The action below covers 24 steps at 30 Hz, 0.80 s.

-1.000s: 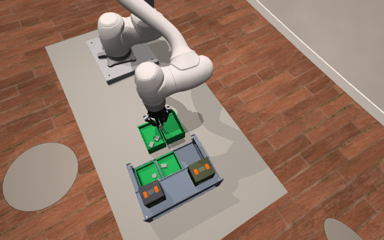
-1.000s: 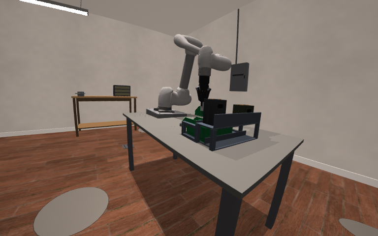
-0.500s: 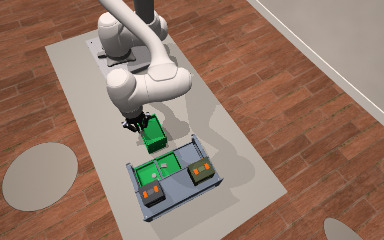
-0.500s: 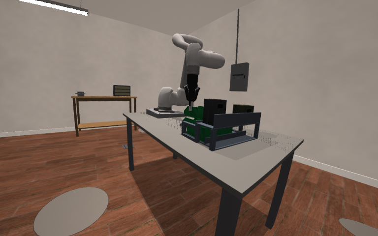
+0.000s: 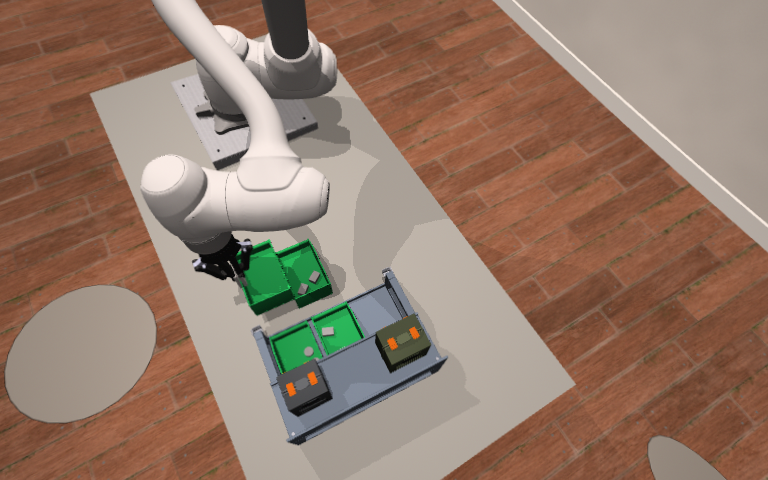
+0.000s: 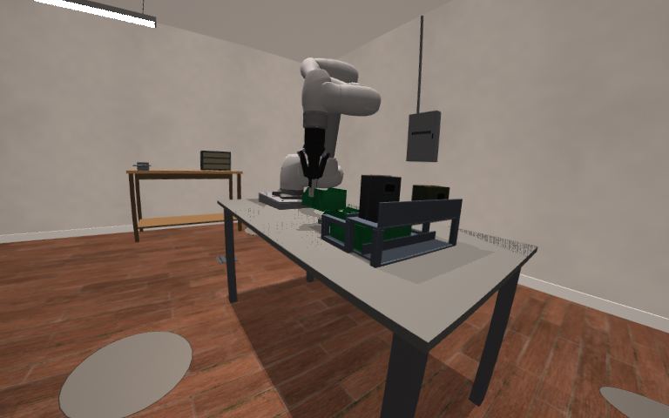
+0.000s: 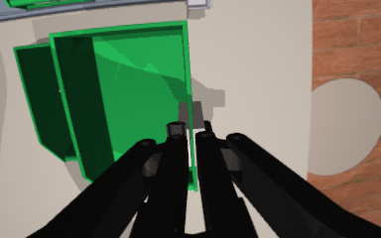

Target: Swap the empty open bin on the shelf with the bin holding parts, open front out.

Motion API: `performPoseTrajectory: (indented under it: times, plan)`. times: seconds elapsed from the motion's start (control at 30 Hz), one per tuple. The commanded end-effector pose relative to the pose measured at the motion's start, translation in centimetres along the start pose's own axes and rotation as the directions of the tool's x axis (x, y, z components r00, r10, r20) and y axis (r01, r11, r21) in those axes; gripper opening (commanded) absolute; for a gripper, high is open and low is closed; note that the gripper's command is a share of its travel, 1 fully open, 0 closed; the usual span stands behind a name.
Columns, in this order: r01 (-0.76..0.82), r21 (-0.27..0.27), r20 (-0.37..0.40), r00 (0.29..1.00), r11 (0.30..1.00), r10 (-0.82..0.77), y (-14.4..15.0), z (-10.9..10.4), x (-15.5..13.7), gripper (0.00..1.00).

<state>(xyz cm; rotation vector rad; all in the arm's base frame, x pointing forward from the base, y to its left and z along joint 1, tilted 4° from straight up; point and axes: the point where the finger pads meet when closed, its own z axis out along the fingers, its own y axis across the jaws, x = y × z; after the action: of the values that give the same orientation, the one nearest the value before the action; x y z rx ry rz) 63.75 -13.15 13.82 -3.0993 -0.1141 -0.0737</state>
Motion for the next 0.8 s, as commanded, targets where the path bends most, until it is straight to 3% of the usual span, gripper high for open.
performPoseTrajectory:
  times: [0.0,0.77]
  plan:
    - [0.001,0.002,0.0,1.0,1.0,-0.001,2.4,0.0,-0.2,0.1]
    - [0.001,0.002,0.0,1.0,1.0,-0.001,3.7,0.0,-0.3,0.1]
